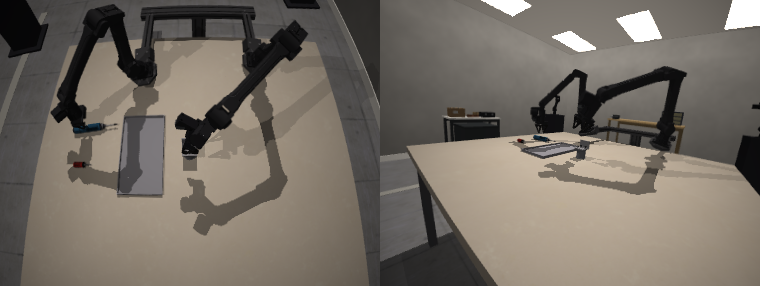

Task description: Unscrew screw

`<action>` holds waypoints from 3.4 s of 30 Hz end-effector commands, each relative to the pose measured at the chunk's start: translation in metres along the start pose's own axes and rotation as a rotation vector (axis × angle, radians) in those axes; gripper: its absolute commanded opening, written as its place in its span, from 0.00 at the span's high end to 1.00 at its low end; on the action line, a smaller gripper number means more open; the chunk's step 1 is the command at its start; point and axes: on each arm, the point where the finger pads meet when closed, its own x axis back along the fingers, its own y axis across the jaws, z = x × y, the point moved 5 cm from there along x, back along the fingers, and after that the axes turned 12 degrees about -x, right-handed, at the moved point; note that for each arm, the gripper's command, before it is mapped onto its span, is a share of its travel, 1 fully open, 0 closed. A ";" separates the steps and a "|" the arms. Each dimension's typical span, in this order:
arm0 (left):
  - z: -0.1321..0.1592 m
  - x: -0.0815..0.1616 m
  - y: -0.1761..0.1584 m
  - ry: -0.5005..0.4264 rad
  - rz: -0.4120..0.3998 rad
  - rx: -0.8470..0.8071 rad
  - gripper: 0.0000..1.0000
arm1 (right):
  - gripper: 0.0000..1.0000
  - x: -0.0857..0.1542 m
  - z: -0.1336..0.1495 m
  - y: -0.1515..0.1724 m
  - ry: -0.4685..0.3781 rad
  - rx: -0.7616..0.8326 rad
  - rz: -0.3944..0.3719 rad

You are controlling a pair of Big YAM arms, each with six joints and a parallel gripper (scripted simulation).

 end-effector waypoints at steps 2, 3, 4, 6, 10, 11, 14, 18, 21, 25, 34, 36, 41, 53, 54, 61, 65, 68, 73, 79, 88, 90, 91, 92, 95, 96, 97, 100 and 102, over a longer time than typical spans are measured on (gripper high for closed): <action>-0.019 0.026 0.014 0.015 -0.112 0.042 0.14 | 0.35 0.008 -0.007 0.008 -0.016 0.005 -0.019; -0.021 0.027 0.015 0.026 -0.127 0.052 0.14 | 0.35 0.008 -0.007 0.008 -0.016 0.005 -0.019; -0.023 0.029 0.016 0.038 -0.143 0.061 0.14 | 0.35 0.008 -0.007 0.008 -0.016 0.005 -0.019; -0.026 0.032 0.017 0.060 -0.174 0.081 0.14 | 0.35 0.008 -0.007 0.008 -0.016 0.005 -0.019; -0.034 0.040 0.023 0.104 -0.242 0.121 0.14 | 0.35 0.008 -0.007 0.008 -0.016 0.005 -0.019; -0.037 0.050 0.038 0.095 -0.273 0.124 0.14 | 0.35 0.008 -0.007 0.008 -0.016 0.005 -0.019; -0.022 0.052 0.044 0.107 -0.283 0.146 0.14 | 0.35 0.008 -0.007 0.008 -0.016 0.005 -0.019; -0.038 0.045 0.022 0.128 -0.291 0.159 0.14 | 0.35 0.008 -0.007 0.008 -0.016 0.005 -0.019; -0.044 0.052 0.024 0.151 -0.344 0.197 0.14 | 0.35 0.008 -0.007 0.008 -0.016 0.005 -0.019; -0.051 0.061 0.026 0.181 -0.415 0.248 0.14 | 0.35 0.008 -0.007 0.008 -0.016 0.005 -0.019; -0.057 0.071 0.027 0.204 -0.488 0.304 0.14 | 0.35 0.008 -0.007 0.008 -0.016 0.005 -0.019; -0.061 0.077 0.026 0.212 -0.526 0.335 0.14 | 0.35 0.008 -0.007 0.008 -0.016 0.005 -0.019; -0.069 0.091 0.026 0.230 -0.620 0.412 0.14 | 0.35 0.008 -0.007 0.008 -0.016 0.005 -0.019; -0.079 0.112 0.023 0.242 -0.752 0.529 0.14 | 0.35 0.008 -0.007 0.008 -0.016 0.005 -0.019; -0.081 0.115 0.022 0.242 -0.771 0.547 0.14 | 0.35 0.008 -0.007 0.008 -0.016 0.005 -0.019; -0.093 0.142 0.022 0.235 -0.911 0.677 0.14 | 0.35 0.008 -0.007 0.008 -0.016 0.005 -0.019; -0.080 0.153 0.039 0.238 -0.940 0.710 0.14 | 0.35 0.008 -0.007 0.008 -0.016 0.005 -0.019; -0.093 0.144 0.014 0.236 -0.939 0.712 0.14 | 0.35 0.008 -0.007 0.008 -0.016 0.005 -0.019; -0.099 0.161 0.006 0.221 -1.030 0.811 0.14 | 0.35 0.008 -0.007 0.008 -0.016 0.005 -0.019; -0.109 0.191 0.011 0.179 -1.141 0.931 0.14 | 0.35 0.008 -0.007 0.008 -0.016 0.005 -0.019; -0.111 0.184 0.014 0.183 -1.136 0.927 0.14 | 0.35 0.008 -0.007 0.008 -0.016 0.005 -0.019; -0.101 0.176 0.009 0.222 -1.119 0.907 0.14 | 0.35 0.008 -0.007 0.008 -0.016 0.005 -0.019; -0.101 0.176 0.009 0.222 -1.119 0.907 0.14 | 0.35 0.008 -0.007 0.008 -0.016 0.005 -0.019; -0.101 0.176 0.009 0.222 -1.119 0.907 0.14 | 0.35 0.008 -0.007 0.008 -0.016 0.005 -0.019; -0.101 0.176 0.009 0.222 -1.119 0.907 0.14 | 0.35 0.008 -0.007 0.008 -0.016 0.005 -0.019; -0.101 0.176 0.009 0.222 -1.119 0.907 0.14 | 0.35 0.008 -0.007 0.008 -0.016 0.005 -0.019; -0.101 0.176 0.009 0.222 -1.119 0.907 0.14 | 0.35 0.008 -0.007 0.008 -0.016 0.005 -0.019; -0.101 0.176 0.009 0.222 -1.119 0.907 0.14 | 0.35 0.008 -0.007 0.008 -0.016 0.005 -0.019; -0.101 0.176 0.009 0.222 -1.119 0.907 0.14 | 0.35 0.008 -0.007 0.008 -0.016 0.005 -0.019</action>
